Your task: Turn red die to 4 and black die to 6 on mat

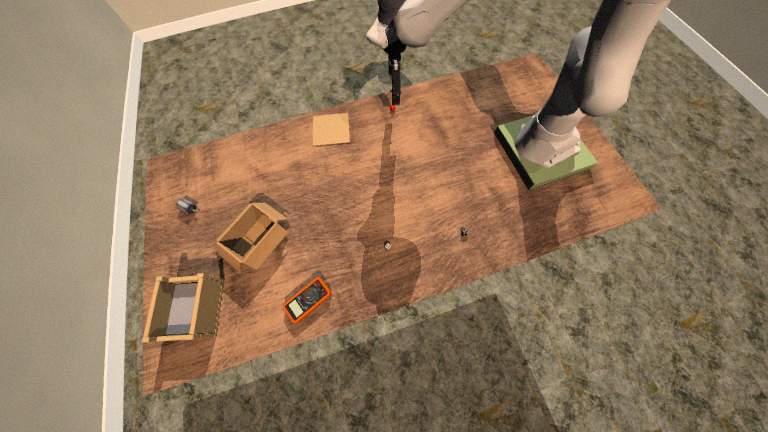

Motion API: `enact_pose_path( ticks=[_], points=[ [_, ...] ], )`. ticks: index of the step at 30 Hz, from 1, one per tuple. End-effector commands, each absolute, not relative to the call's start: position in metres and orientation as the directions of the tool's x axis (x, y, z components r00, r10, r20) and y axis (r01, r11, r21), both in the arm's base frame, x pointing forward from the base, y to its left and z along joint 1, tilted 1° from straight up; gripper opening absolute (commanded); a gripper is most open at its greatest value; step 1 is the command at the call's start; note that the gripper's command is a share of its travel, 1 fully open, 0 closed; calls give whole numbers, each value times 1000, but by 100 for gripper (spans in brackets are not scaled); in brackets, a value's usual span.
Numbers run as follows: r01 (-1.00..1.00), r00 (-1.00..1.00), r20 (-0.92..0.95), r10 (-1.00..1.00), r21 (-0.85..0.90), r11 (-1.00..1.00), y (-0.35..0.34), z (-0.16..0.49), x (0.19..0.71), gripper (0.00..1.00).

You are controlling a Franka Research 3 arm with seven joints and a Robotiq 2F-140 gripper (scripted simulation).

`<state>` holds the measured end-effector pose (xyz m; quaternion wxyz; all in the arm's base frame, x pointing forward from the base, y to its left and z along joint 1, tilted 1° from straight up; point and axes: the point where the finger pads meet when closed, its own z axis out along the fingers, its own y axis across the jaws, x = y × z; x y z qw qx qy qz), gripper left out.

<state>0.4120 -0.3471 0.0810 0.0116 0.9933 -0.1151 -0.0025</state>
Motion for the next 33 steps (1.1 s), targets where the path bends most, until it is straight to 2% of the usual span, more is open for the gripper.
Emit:
enact_pose_path(
  ticks=[1,25,26,33],
  points=[
    [-57,998,2,-57,12,-998,-347,79,412,100],
    [287,958,-2,287,10,-958,-347,70,411,100],
    [287,958,-2,287,10,-958,-347,70,411,27],
    [287,958,-2,287,10,-958,-347,70,411,27]
  ],
)
